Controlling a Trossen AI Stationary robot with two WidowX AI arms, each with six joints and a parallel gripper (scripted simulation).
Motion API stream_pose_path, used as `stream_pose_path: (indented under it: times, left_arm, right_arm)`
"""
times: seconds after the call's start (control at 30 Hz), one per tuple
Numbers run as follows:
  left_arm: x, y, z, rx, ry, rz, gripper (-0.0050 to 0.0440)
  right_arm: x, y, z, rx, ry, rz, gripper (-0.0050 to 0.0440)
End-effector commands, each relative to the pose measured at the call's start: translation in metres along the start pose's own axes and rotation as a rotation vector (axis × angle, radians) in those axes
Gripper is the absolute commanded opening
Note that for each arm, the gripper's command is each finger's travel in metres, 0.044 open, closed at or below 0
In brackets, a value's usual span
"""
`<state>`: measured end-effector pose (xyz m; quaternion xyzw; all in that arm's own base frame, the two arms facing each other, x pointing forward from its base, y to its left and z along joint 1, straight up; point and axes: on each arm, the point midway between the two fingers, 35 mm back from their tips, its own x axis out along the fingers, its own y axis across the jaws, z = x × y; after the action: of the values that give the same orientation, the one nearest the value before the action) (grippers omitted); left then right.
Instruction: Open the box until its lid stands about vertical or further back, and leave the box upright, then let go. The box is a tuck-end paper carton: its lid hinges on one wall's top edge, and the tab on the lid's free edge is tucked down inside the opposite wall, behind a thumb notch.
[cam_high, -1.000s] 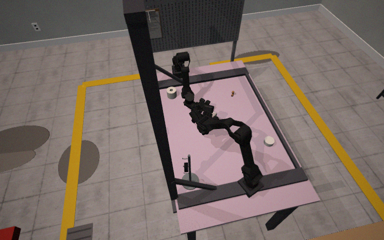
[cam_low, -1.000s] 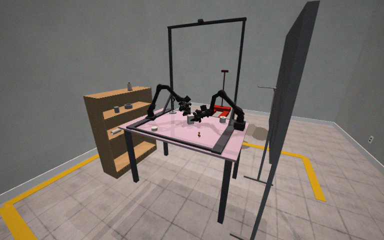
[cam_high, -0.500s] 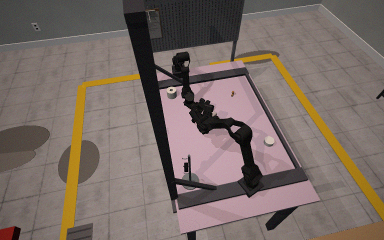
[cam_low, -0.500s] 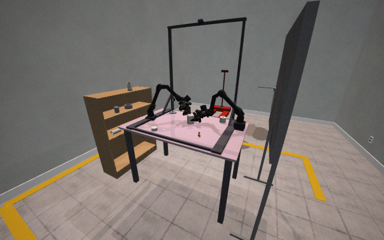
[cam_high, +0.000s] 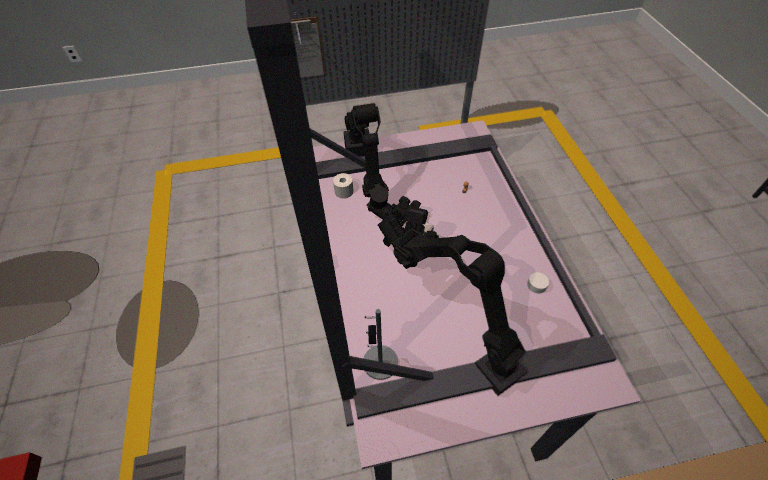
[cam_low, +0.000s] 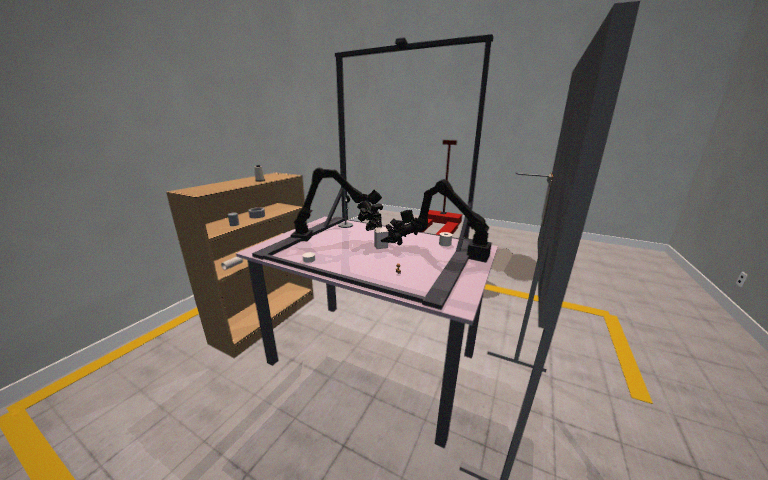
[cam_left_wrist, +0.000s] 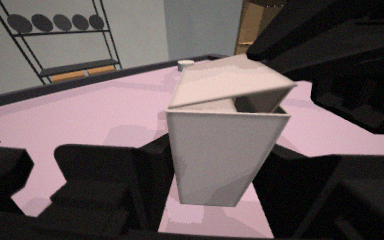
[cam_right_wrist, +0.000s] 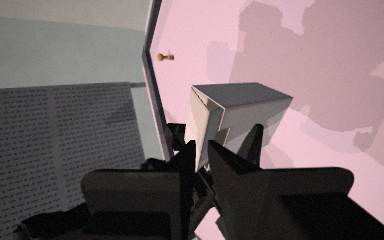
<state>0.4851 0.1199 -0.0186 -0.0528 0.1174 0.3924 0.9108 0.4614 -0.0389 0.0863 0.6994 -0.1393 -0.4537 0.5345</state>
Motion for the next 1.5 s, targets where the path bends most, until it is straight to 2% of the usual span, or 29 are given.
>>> stream_pose_path:
  times: [0.0, 0.4, 0.7, 0.97, 1.47]
  left_arm:
    - [0.0001, -0.0039, 0.0106, -0.013, -0.016, -0.009, 0.0239]
    - [0.0001, -0.0039, 0.0106, -0.013, -0.016, -0.009, 0.0239]
    - [0.0001, -0.0039, 0.0106, -0.013, -0.016, -0.009, 0.0239]
    - [0.0001, -0.0039, 0.0106, -0.013, -0.016, -0.009, 0.0239]
    - [0.0001, -0.0039, 0.0106, -0.013, -0.016, -0.009, 0.0239]
  right_arm:
    - [-0.0036, 0.0110, -0.0033, 0.023, 0.014, 0.020, 0.0050]
    - [-0.0050, 0.0125, -0.0033, 0.008, 0.007, 0.188, 0.0050]
    - [-0.0055, 0.0129, -0.0027, 0.007, 0.004, 0.213, 0.0050]
    - [-0.0053, 0.0166, -0.0021, 0.006, 0.004, 0.290, 0.0050]
    - [-0.0041, 0.0195, -0.0016, 0.006, 0.005, 0.351, 0.0050]
